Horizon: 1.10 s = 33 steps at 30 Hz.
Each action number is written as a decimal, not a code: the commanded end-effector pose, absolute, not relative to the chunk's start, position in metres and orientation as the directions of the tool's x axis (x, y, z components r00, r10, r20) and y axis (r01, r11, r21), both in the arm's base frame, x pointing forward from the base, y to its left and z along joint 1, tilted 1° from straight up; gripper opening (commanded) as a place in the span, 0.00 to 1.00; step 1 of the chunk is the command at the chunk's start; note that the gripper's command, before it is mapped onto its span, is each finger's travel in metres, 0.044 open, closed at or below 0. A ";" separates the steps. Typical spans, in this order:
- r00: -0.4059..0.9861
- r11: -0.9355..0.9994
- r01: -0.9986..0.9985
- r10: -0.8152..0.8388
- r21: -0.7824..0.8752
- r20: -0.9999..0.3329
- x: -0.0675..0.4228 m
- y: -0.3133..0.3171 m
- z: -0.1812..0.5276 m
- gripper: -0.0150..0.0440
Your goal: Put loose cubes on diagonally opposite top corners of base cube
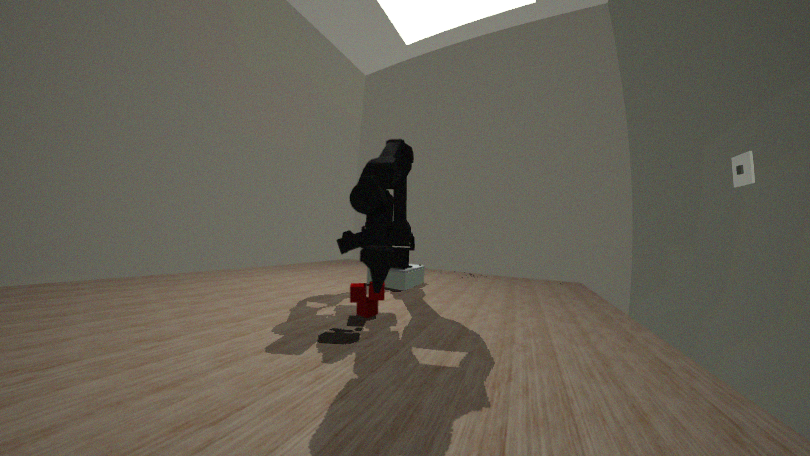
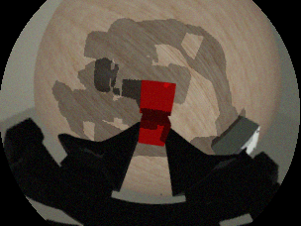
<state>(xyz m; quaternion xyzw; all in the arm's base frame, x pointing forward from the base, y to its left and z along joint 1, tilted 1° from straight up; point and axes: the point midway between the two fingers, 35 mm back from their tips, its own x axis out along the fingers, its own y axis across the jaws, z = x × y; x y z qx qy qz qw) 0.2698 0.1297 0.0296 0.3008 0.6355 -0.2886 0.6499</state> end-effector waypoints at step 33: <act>0.025 0.652 0.758 0.007 0.023 -1.000 0.269 0.130 0.039 0.60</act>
